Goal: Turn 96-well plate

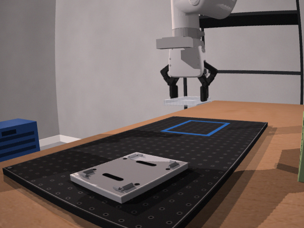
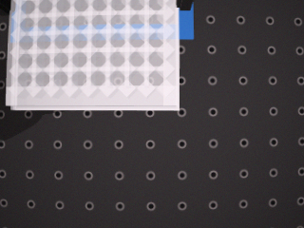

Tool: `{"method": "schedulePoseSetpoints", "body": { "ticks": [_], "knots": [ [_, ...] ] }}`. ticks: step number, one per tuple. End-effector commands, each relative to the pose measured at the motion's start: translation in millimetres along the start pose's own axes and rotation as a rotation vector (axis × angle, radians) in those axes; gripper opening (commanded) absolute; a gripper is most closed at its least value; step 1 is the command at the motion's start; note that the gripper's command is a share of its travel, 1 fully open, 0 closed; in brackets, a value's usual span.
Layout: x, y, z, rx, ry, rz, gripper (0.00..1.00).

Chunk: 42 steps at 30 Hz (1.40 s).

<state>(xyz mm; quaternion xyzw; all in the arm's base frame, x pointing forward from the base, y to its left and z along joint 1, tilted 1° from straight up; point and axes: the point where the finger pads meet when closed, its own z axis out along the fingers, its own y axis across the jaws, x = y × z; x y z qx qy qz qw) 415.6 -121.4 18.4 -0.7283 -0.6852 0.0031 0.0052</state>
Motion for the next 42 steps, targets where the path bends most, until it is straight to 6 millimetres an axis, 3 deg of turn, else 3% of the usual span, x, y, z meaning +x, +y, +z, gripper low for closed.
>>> {"method": "schedulePoseSetpoints", "body": {
  "ticks": [1,30,42],
  "knots": [
    [-10.3,3.1,-0.9,-0.002,-0.006,0.000,0.00],
    [-92.8,16.5,0.9,-0.002,-0.006,0.000,0.00],
    [-93.0,16.5,0.9,-0.002,-0.006,0.000,0.00]
  ]
}}
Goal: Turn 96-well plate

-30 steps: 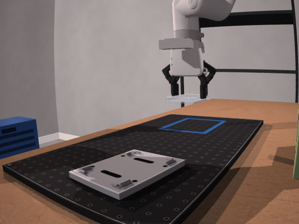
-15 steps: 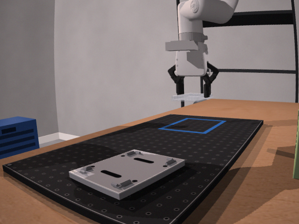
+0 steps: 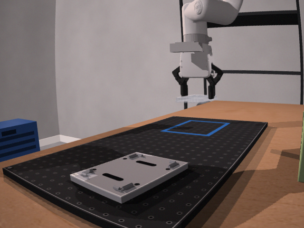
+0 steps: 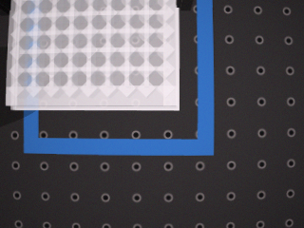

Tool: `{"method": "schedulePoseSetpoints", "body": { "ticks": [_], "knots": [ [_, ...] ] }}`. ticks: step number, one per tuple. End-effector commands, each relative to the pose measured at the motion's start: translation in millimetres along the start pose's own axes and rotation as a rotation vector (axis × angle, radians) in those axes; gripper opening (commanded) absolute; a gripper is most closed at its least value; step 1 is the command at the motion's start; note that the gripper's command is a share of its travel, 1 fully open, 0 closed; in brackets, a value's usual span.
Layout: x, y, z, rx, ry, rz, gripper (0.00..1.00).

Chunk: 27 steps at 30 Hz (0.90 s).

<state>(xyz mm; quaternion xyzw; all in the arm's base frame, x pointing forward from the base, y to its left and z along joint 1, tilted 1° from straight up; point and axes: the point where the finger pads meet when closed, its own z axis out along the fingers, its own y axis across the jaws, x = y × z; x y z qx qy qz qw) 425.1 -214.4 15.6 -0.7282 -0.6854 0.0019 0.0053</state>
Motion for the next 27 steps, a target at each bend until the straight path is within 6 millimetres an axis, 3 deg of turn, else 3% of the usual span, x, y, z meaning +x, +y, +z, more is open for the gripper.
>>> {"method": "schedulePoseSetpoints", "body": {
  "ticks": [1,27],
  "knots": [
    [-0.7,1.3,-1.5,-0.001,-0.008,0.000,0.00],
    [-0.8,1.3,3.6,-0.001,-0.008,0.000,0.00]
  ]
}}
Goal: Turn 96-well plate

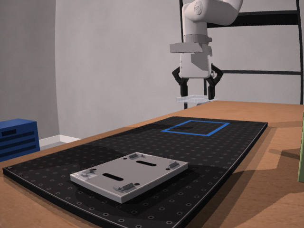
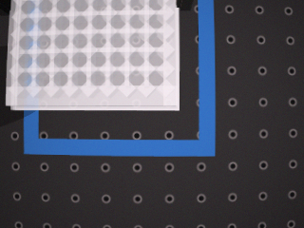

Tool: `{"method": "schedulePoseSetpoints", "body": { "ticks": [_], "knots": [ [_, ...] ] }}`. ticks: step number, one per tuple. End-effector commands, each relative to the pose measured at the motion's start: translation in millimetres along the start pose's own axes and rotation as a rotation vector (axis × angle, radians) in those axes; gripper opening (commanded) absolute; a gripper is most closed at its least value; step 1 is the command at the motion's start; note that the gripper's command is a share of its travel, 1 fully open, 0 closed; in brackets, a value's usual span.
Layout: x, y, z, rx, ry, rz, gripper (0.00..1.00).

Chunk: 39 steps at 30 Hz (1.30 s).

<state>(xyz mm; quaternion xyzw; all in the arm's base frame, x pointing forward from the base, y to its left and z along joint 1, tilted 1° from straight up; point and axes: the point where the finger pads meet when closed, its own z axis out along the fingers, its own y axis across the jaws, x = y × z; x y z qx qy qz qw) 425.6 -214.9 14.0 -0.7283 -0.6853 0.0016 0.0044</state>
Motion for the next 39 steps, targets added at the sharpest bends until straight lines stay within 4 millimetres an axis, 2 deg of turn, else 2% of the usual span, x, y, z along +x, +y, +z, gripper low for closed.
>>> {"method": "schedulePoseSetpoints", "body": {
  "ticks": [1,39],
  "knots": [
    [-0.4,0.8,3.7,0.001,-0.007,0.000,0.00],
    [-0.7,0.6,60.5,0.001,-0.007,0.000,0.00]
  ]
}}
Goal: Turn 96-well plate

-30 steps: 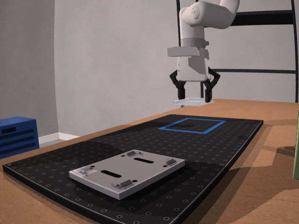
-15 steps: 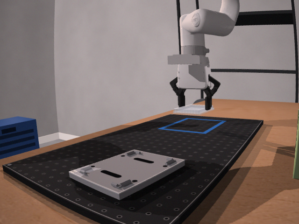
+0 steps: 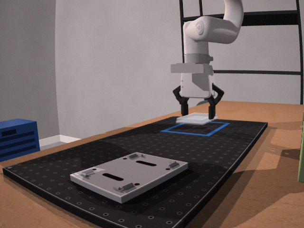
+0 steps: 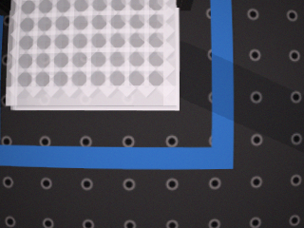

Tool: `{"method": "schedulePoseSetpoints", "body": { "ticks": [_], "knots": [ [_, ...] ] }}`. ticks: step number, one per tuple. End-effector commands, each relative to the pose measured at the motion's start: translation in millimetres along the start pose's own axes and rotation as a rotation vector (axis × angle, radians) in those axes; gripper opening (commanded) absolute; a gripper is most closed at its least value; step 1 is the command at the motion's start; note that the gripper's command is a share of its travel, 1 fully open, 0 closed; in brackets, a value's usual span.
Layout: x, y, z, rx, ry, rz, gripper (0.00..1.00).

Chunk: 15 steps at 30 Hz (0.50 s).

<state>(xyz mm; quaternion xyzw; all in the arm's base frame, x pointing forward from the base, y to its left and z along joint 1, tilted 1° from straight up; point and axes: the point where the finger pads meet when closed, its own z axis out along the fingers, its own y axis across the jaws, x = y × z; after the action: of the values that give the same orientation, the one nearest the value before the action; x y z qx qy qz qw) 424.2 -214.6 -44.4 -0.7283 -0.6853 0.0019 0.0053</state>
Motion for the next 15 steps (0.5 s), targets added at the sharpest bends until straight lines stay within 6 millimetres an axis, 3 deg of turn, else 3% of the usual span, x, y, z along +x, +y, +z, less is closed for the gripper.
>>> {"method": "schedulePoseSetpoints", "body": {
  "ticks": [1,15],
  "knots": [
    [-0.7,1.5,3.7,-0.001,-0.008,0.000,0.00],
    [-0.7,1.5,6.7,-0.001,-0.008,0.000,0.00]
  ]
}}
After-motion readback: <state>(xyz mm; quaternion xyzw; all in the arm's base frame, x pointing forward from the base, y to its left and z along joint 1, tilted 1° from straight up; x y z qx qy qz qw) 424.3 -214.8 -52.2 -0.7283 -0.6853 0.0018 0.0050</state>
